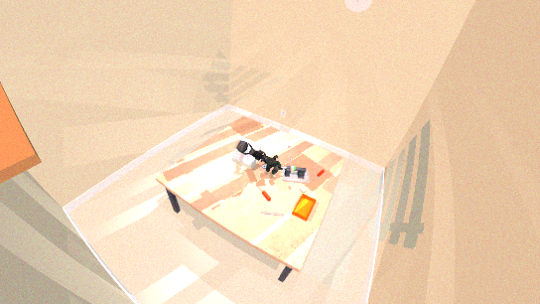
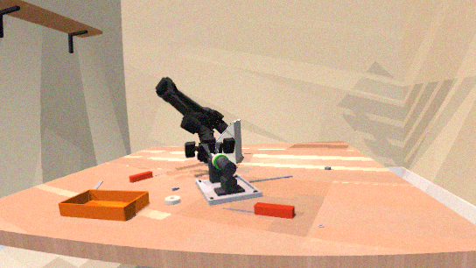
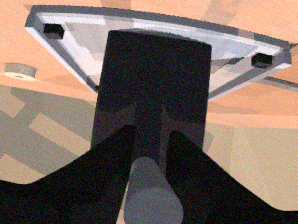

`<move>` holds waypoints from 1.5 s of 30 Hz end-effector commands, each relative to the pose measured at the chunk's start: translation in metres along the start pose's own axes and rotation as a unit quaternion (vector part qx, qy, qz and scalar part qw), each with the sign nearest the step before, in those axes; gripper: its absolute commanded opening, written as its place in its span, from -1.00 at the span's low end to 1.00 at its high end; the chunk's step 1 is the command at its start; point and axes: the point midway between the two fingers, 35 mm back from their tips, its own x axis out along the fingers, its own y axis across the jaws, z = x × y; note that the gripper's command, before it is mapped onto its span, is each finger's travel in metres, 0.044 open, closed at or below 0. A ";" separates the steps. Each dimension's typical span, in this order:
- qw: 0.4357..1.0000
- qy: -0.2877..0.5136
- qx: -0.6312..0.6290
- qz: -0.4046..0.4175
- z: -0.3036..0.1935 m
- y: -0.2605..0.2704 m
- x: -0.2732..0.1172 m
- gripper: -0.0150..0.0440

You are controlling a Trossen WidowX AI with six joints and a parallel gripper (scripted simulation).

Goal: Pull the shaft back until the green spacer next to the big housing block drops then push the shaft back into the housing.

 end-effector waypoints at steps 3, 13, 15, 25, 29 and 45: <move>1.000 -0.001 -0.002 0.001 0.001 0.000 -0.001 -0.49; 1.000 -0.001 -0.002 0.001 0.001 0.000 -0.002 -0.49; 1.000 -0.001 -0.002 0.001 0.001 0.000 -0.002 -0.49; 1.000 -0.001 -0.002 0.001 0.002 0.000 -0.003 -0.49; 1.000 -0.001 -0.002 0.001 0.002 0.000 -0.004 -0.49; 1.000 -0.001 -0.002 0.001 0.003 0.000 -0.005 -0.49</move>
